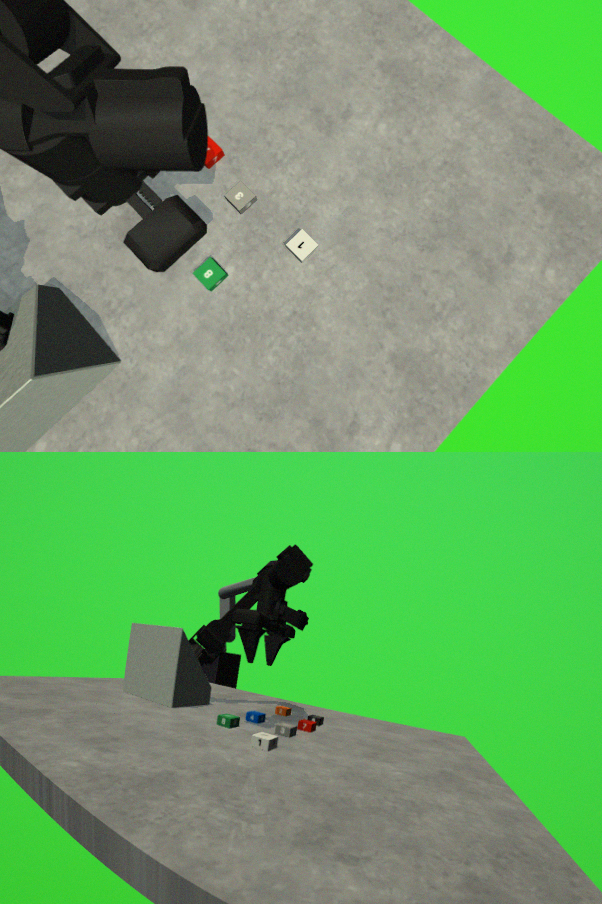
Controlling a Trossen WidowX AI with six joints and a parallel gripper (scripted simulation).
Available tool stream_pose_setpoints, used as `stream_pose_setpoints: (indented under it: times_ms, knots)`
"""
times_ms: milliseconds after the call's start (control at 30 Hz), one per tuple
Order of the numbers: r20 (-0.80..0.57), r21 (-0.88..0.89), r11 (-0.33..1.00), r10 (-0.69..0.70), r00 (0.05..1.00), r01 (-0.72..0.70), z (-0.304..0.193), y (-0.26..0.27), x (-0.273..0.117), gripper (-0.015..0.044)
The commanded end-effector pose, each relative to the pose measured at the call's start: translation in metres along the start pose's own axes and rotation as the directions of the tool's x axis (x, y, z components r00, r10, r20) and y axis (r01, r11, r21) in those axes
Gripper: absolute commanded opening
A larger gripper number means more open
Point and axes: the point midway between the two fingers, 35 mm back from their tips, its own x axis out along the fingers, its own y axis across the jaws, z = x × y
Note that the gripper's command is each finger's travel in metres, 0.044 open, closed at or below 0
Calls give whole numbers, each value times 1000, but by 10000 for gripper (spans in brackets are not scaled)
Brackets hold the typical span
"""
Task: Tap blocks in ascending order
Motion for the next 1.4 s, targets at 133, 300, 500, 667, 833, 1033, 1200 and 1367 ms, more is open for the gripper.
stream_pose_setpoints:
  times_ms: [133,300,500,667,833,1033,1200,1367]
  knots:
    - [0,9,1000,10,1000,-10,-2,30,2,400]
    - [0,9,1000,10,1000,-10,-2,30,2,400]
    - [0,9,1000,10,1000,-10,-2,30,2,400]
    - [0,9,1000,10,1000,-10,-2,30,2,400]
    - [2,12,1000,-3,1000,3,7,74,0,400]
    - [1,10,1000,13,1000,-13,-2,172,0,400]
    - [0,9,1000,15,1000,-15,-3,177,0,400]
    - [0,9,1000,15,1000,-15,-3,177,0,400]
